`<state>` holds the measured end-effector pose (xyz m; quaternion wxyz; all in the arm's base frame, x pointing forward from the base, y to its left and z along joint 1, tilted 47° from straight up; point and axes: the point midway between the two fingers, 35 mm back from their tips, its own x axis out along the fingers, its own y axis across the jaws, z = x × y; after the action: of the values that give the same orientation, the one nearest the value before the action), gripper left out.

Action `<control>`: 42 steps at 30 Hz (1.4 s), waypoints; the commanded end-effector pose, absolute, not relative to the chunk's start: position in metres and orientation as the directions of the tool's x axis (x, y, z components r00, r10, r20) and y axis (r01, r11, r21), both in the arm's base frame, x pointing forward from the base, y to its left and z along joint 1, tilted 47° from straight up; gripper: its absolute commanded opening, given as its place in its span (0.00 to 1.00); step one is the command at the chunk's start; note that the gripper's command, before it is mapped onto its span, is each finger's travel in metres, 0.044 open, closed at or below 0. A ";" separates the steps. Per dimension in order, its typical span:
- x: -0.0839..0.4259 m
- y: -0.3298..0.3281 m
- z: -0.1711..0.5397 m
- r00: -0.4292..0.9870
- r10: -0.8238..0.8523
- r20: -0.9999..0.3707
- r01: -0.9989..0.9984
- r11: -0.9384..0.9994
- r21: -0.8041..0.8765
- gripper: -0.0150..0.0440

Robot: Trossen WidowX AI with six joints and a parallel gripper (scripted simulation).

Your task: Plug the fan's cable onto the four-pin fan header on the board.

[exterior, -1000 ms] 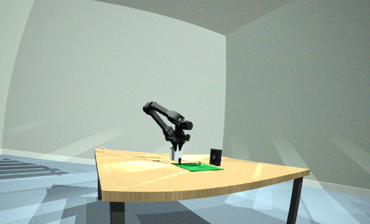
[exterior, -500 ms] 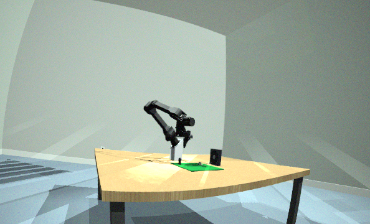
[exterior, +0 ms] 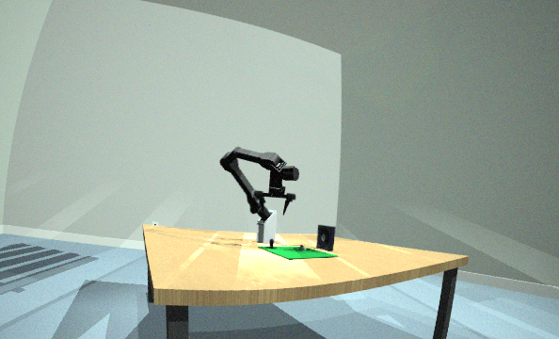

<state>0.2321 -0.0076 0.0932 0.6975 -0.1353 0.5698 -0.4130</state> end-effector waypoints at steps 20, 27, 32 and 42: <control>0.235 -0.080 0.026 0.010 -0.731 -0.683 0.449 0.613 -0.650 1.00; 0.236 -0.087 0.018 0.011 -0.730 -0.684 0.449 0.614 -0.649 1.00; 0.236 -0.093 0.012 0.011 -0.729 -0.684 0.449 0.615 -0.649 1.00; 0.236 -0.106 0.001 0.011 -0.730 -0.683 0.449 0.614 -0.650 1.00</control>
<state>0.2391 -0.1017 0.0058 0.7030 -0.1190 0.5596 -0.4225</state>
